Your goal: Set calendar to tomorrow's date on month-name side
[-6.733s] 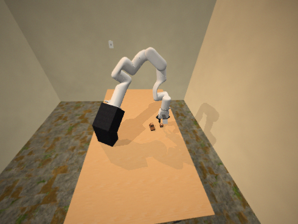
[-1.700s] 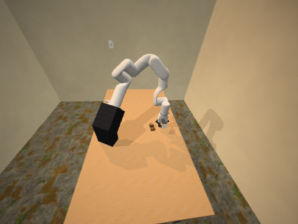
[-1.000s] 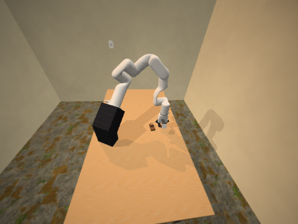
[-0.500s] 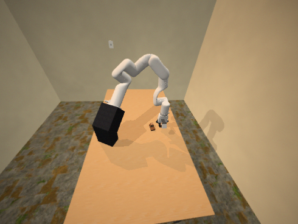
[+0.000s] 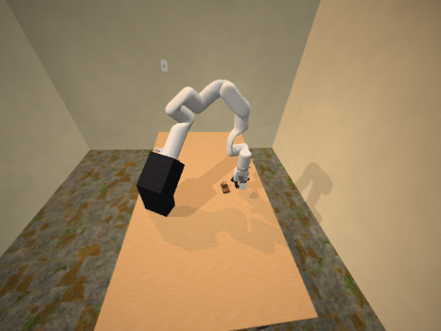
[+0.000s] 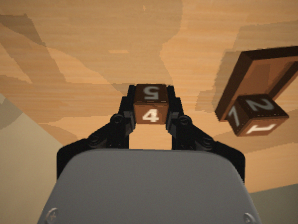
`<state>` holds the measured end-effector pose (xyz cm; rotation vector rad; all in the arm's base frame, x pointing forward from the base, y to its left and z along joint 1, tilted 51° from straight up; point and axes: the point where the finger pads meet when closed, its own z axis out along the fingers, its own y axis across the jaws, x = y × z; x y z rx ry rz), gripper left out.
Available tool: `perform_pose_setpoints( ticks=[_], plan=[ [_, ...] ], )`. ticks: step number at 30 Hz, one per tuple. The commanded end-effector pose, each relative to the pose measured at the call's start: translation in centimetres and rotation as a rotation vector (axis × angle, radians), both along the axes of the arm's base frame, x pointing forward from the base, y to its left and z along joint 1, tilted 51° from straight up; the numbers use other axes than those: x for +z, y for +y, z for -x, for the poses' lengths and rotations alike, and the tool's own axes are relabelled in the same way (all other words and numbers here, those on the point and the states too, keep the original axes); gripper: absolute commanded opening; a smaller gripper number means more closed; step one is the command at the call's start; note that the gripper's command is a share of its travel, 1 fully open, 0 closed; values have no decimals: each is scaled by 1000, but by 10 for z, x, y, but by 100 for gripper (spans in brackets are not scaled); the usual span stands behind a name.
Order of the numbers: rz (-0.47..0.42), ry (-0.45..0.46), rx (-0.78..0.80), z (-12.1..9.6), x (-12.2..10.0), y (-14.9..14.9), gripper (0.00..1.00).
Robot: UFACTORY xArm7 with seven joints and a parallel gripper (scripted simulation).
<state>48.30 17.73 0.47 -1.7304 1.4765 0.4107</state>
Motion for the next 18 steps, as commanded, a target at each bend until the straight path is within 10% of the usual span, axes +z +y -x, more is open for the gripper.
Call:
perform_pose_setpoints(
  ticks=[1,18],
  plan=[
    [1,-1,-3,-1,0,-2,29],
    [1,-1,-3,1,4,-6,29]
  ],
)
